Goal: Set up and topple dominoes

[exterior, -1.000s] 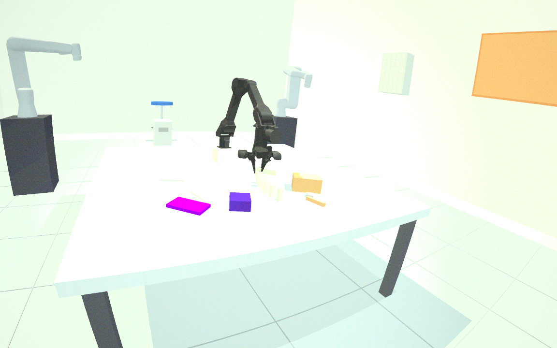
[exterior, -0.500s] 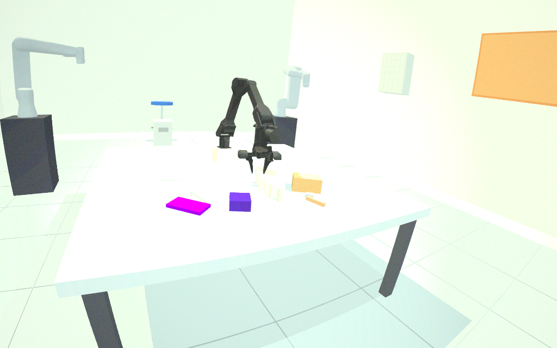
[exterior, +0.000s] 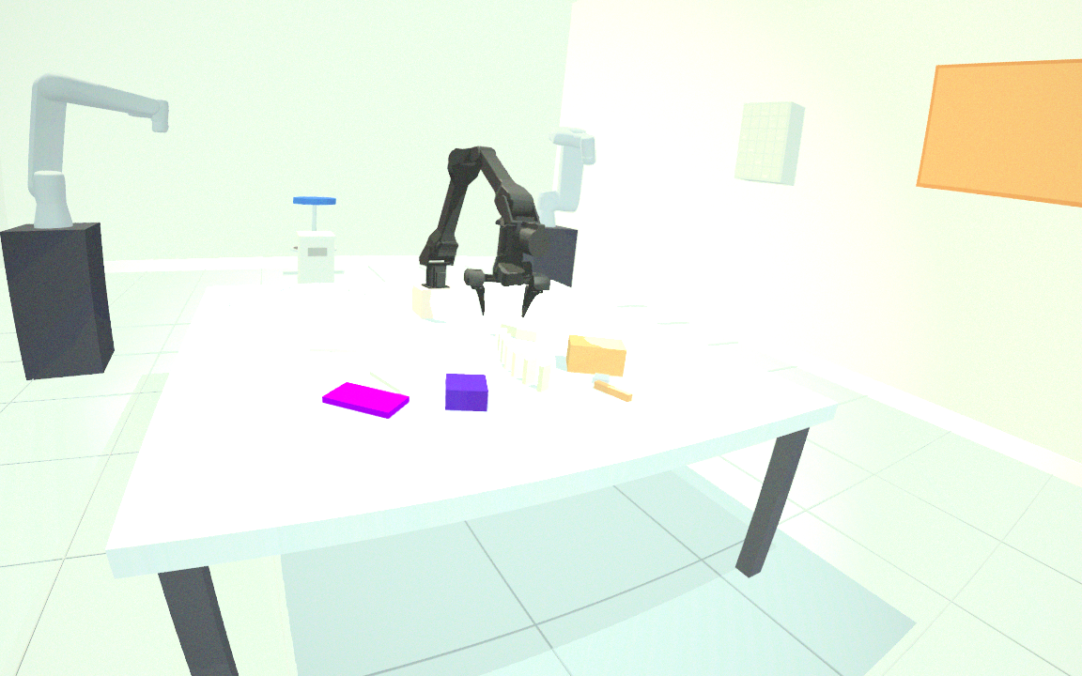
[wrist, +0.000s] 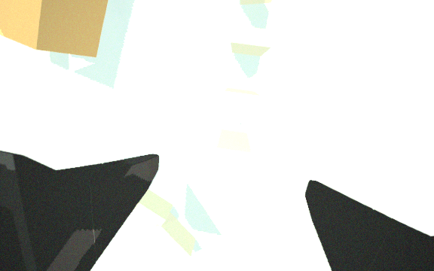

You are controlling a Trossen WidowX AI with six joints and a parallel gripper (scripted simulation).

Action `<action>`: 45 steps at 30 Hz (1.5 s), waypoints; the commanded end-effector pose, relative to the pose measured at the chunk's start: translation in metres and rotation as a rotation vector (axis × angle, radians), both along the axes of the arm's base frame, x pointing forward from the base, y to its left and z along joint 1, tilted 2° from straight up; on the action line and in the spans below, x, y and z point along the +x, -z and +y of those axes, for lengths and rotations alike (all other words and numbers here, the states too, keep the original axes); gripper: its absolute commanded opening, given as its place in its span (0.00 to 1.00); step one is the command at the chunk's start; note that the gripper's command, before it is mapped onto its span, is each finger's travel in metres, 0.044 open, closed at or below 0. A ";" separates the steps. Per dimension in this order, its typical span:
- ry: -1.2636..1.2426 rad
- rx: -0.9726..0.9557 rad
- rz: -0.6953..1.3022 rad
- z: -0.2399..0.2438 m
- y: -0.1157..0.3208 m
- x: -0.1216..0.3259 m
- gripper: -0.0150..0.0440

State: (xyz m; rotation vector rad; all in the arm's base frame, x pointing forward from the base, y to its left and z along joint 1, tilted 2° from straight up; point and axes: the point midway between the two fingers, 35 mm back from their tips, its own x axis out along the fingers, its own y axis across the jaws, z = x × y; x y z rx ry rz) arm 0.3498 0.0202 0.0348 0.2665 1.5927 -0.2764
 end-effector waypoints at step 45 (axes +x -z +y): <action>-1.093 0.041 -0.031 0.121 0.062 -0.044 1.00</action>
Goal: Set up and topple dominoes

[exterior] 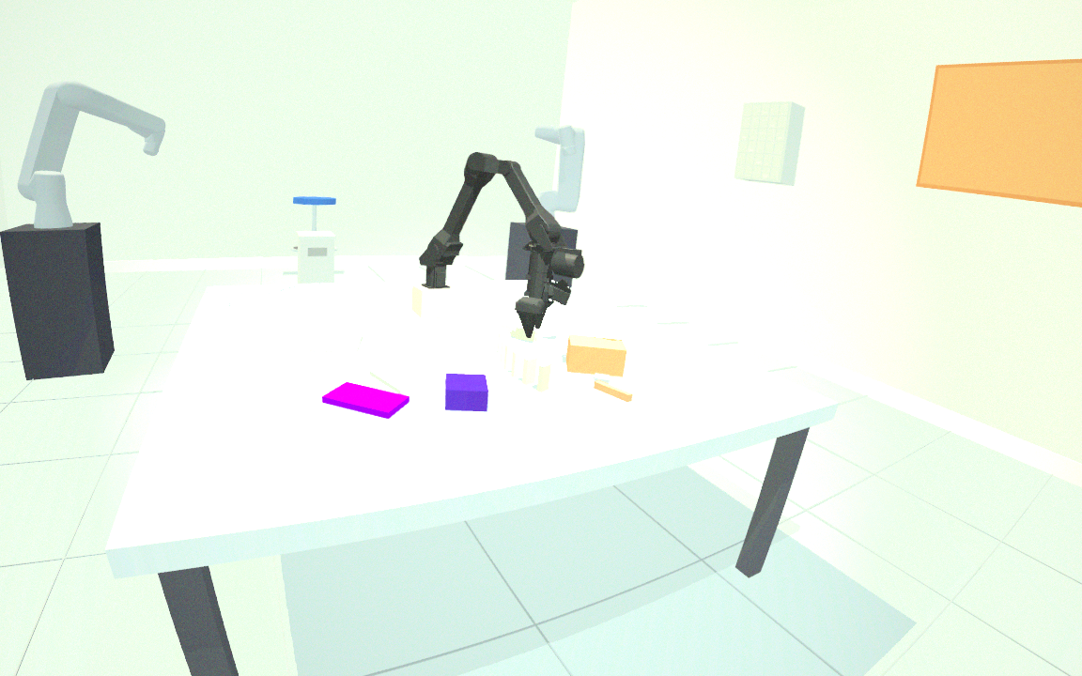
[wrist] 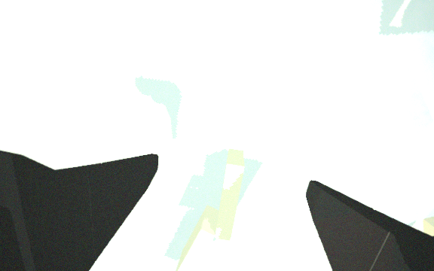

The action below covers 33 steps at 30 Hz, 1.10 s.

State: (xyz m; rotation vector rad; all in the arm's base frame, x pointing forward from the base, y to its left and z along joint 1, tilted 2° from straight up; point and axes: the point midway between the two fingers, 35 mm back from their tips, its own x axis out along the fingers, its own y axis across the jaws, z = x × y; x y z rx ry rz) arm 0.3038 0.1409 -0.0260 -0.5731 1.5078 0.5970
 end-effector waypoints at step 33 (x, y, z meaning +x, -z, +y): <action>-0.003 0.007 -0.007 0.001 0.015 0.001 0.30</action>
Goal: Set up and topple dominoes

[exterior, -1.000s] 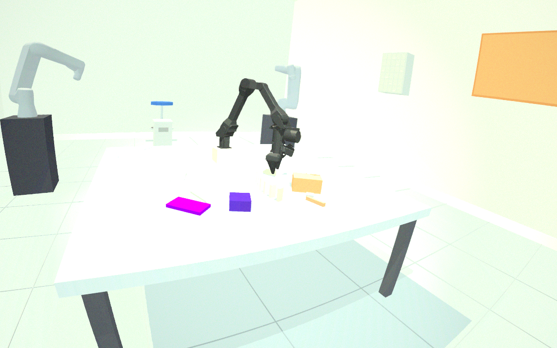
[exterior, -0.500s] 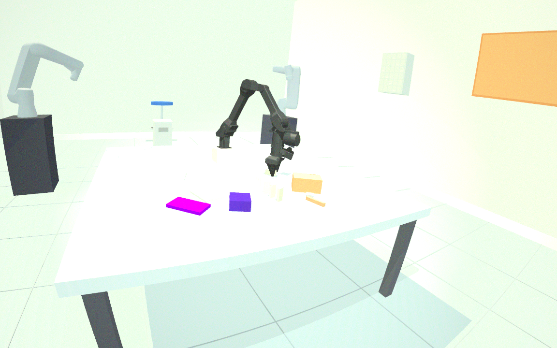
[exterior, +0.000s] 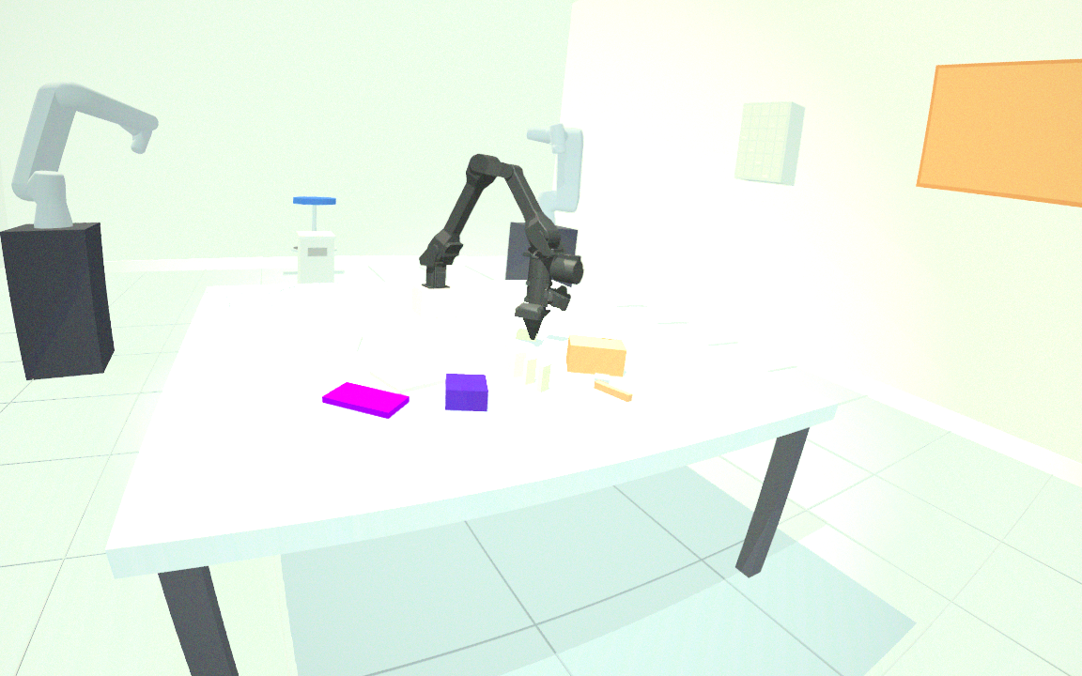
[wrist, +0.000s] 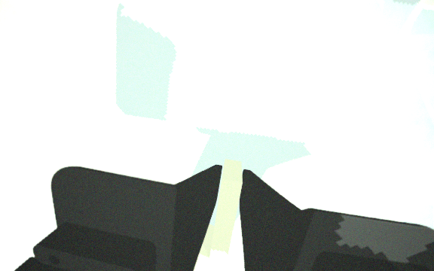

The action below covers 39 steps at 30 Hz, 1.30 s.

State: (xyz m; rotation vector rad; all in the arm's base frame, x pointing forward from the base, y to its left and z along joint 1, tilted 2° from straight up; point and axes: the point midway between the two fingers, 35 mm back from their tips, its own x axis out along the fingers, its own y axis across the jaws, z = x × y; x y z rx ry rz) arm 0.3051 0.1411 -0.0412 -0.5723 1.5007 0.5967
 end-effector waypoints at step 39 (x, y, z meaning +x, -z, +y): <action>1.032 -0.003 0.011 0.073 -0.158 0.054 0.30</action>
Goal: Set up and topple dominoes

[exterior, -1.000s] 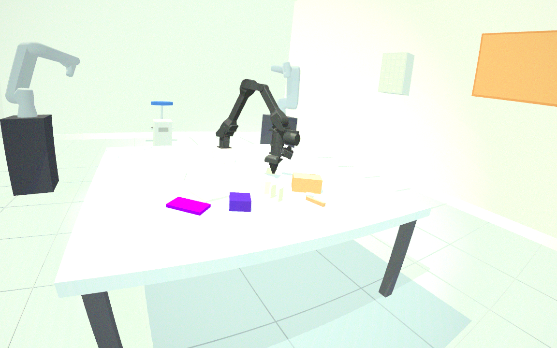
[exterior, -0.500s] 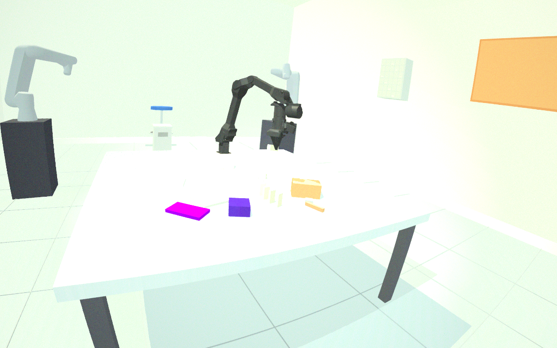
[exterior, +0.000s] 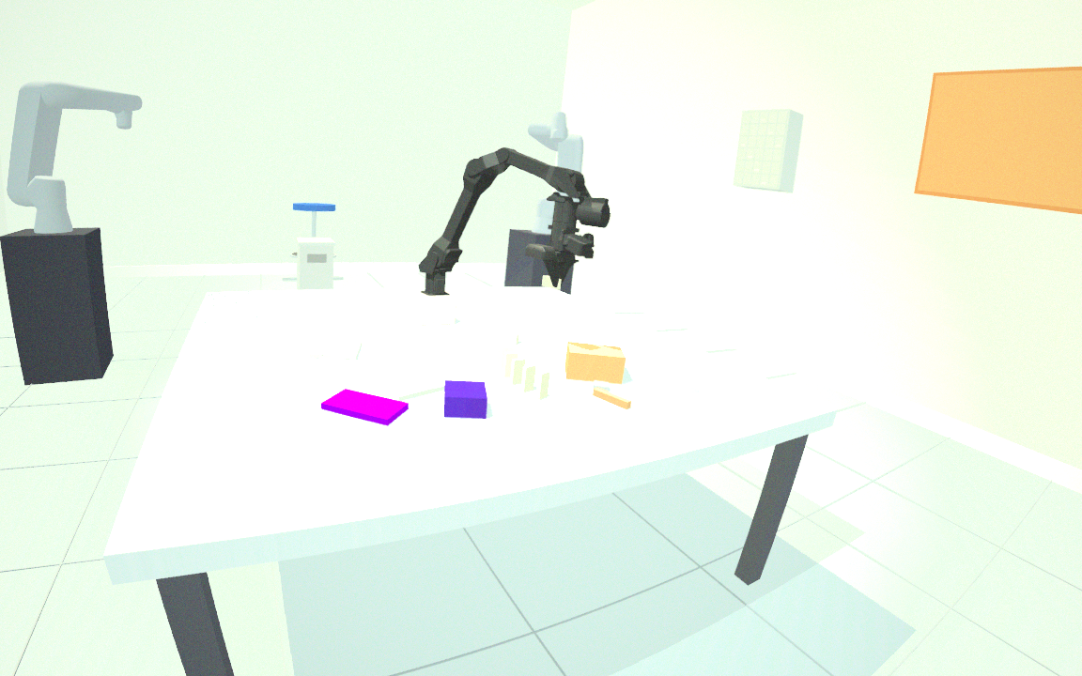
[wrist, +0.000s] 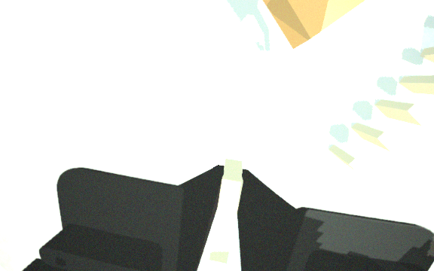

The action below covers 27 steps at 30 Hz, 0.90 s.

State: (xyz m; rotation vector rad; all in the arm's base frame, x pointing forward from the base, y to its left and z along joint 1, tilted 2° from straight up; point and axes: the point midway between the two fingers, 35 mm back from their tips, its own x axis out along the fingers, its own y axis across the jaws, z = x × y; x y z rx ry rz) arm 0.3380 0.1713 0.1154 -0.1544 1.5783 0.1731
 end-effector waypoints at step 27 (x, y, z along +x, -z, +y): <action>0.431 0.015 -0.213 0.064 0.027 0.051 0.30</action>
